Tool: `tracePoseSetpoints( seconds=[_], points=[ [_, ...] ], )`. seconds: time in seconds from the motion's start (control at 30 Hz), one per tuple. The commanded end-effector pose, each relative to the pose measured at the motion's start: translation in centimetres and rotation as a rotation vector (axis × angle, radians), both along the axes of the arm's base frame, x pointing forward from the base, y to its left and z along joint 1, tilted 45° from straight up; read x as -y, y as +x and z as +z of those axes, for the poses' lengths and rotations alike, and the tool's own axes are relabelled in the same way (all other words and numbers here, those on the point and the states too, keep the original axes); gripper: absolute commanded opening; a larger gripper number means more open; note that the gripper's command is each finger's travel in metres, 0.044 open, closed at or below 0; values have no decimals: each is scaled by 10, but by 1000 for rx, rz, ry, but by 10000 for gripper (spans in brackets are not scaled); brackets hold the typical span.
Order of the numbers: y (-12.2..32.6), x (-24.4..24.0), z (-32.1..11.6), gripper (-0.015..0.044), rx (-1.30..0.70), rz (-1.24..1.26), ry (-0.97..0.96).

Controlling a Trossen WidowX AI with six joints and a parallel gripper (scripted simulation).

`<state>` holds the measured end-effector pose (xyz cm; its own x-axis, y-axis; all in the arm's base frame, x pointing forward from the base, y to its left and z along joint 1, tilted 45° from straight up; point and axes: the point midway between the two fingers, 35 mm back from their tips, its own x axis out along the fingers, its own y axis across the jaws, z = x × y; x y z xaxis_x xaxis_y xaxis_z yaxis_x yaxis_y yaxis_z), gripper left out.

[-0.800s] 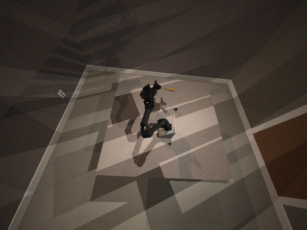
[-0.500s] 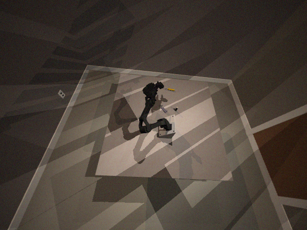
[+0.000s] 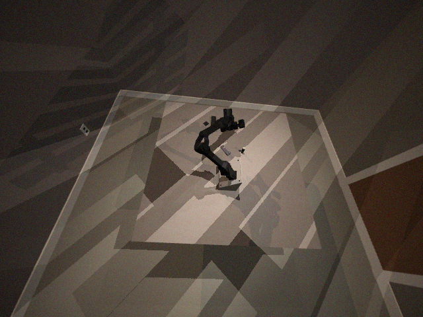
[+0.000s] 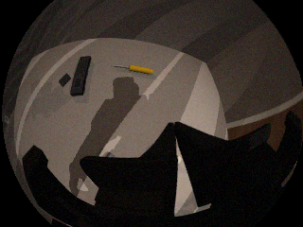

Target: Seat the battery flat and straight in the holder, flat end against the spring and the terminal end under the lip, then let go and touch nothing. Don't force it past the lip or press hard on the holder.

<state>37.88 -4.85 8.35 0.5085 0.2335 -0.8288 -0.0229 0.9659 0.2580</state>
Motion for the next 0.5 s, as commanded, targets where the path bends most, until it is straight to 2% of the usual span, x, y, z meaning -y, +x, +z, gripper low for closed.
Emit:
tracePoseSetpoints(
  seconds=[0.0,0.3,0.47],
  points=[
    [-12,5,-49,0,-228,17,145],
    [-52,5,-125,0,-644,-13,541],
    [-55,5,-129,0,-671,-19,575]
  ],
)
